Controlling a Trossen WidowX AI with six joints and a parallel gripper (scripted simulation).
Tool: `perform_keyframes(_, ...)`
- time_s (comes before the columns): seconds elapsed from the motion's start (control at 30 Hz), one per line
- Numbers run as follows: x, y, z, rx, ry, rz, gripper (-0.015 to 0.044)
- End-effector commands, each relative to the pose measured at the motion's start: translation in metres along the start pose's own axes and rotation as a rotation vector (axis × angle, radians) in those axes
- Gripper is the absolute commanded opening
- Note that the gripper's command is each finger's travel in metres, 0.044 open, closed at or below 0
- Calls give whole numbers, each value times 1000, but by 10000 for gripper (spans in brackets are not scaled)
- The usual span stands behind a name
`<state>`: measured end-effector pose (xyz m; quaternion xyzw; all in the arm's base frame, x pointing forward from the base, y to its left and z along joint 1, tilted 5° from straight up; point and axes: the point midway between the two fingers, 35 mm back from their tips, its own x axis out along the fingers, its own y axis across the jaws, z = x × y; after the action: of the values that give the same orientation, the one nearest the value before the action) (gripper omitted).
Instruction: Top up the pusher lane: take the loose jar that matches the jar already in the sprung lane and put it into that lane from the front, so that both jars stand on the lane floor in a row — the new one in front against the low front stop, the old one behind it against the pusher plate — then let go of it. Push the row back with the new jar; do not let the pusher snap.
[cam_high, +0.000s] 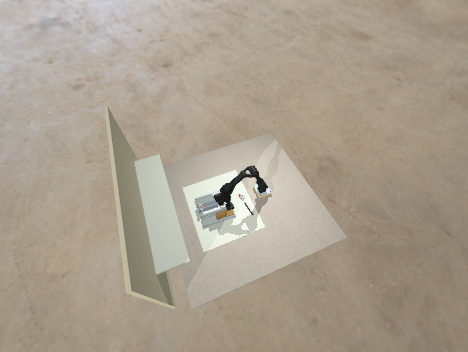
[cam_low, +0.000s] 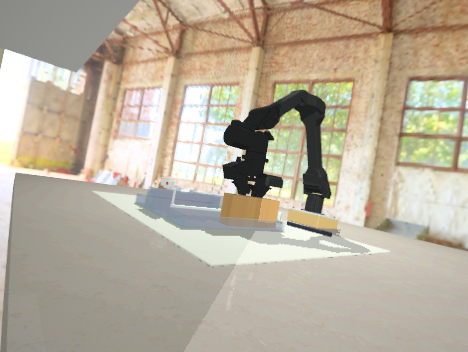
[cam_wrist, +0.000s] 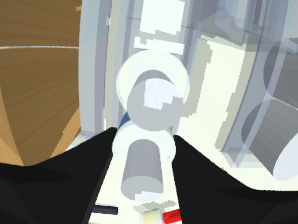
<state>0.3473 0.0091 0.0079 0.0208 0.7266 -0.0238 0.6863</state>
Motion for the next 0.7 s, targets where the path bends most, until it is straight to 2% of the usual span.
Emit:
perform_keyframes(0.0,2,0,2,-3,-8,0,0)
perform_keyframes(0.67,4,0,0,-3,-8,0,0)
